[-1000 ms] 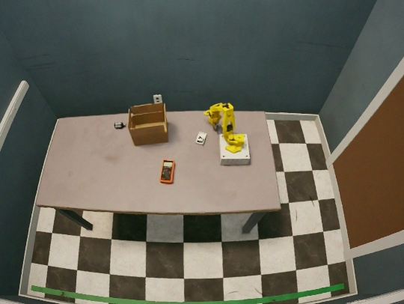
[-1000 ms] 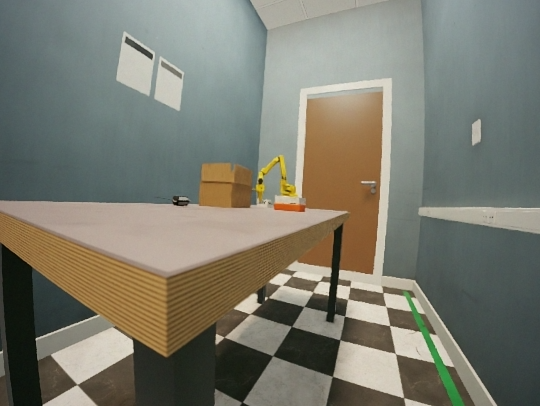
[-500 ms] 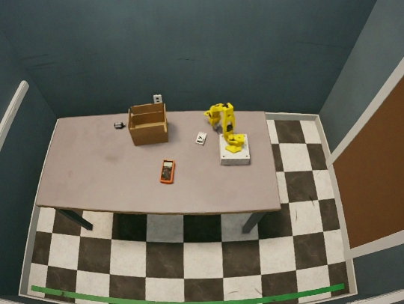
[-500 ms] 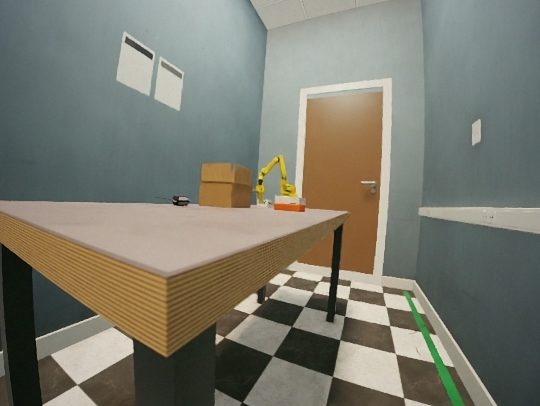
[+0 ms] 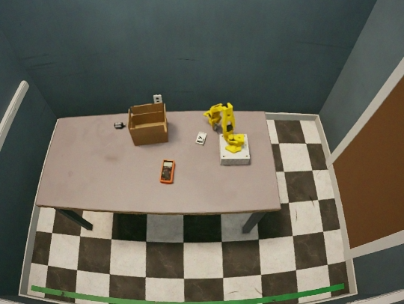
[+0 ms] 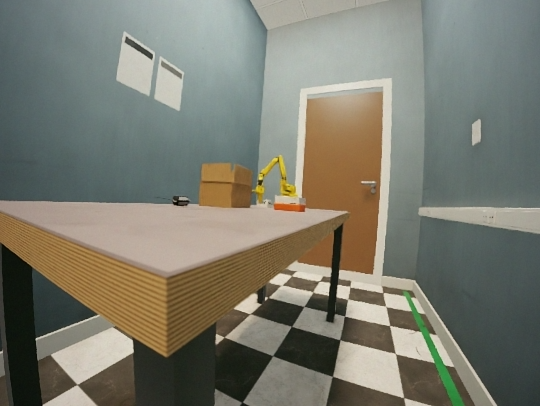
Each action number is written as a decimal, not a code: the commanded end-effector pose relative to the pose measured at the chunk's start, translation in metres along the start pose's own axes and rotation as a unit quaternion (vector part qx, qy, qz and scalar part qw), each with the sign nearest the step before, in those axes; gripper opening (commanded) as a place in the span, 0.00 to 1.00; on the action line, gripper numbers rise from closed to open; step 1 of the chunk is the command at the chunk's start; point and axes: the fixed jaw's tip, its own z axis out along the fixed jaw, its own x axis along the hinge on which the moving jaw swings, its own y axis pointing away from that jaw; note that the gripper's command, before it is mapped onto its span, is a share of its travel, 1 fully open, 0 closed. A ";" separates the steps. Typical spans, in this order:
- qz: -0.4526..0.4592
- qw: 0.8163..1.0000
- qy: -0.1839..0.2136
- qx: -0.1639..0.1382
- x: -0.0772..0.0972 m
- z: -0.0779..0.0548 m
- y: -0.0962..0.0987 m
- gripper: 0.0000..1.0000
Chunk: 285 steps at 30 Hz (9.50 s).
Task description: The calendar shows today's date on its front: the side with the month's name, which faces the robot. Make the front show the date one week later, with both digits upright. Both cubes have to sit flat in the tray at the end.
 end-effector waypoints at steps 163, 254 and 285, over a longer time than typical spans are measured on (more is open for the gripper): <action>-0.041 0.971 -0.228 0.062 -0.032 -0.129 -0.007 0.35; -0.694 0.719 -0.015 0.026 0.024 -0.037 -0.016 0.35; -0.697 0.717 0.002 -0.006 0.033 -0.029 -0.016 0.35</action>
